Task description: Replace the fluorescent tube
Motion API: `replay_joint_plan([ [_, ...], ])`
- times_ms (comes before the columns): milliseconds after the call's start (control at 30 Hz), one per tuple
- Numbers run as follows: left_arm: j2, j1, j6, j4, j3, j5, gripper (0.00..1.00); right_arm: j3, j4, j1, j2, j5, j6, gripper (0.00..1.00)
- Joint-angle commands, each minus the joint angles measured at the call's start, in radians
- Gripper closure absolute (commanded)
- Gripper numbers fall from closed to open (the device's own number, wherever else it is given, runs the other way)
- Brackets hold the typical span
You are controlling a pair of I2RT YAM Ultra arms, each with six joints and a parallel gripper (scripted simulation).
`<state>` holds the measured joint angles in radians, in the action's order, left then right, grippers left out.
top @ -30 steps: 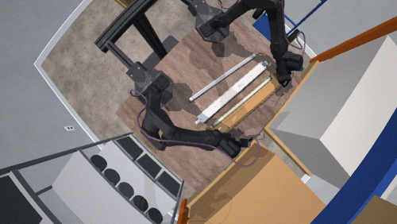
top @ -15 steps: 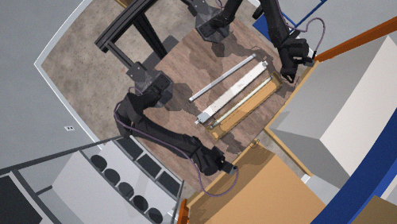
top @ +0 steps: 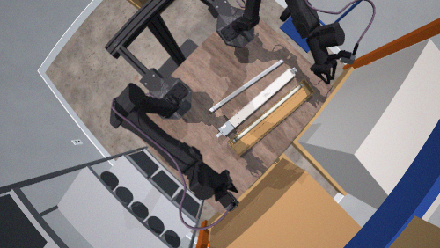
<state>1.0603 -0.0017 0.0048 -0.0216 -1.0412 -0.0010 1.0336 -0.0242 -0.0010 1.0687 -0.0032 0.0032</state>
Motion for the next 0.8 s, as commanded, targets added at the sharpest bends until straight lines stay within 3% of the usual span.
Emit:
replay_joint_plan([
  [0, -0.016, -0.014, 0.017, -0.033, 0.002, -0.016, 0.68, 0.034, 0.035, -0.004, -0.047, -0.023, 0.016, 0.68],
  [167, -0.039, -0.016, -0.008, -0.008, -0.032, -0.013, 0.68, 0.042, 0.049, -0.013, -0.060, -0.011, -0.006, 0.68],
  [233, -0.028, 0.011, -0.008, 0.015, -0.023, -0.012, 0.68, 0.041, 0.051, -0.007, -0.009, -0.011, -0.009, 0.68],
  [367, -0.022, 0.005, -0.007, 0.012, -0.026, 0.007, 0.68, 0.049, 0.049, 0.000, -0.052, 0.001, -0.010, 0.68],
  [400, -0.019, 0.010, -0.008, 0.013, -0.026, 0.007, 0.51, 0.049, 0.049, 0.003, -0.046, 0.005, -0.010, 0.68],
  [767, -0.013, 0.003, -0.007, 0.014, -0.017, 0.009, 0.51, 0.045, 0.036, 0.008, -0.037, 0.003, -0.008, 0.68],
])
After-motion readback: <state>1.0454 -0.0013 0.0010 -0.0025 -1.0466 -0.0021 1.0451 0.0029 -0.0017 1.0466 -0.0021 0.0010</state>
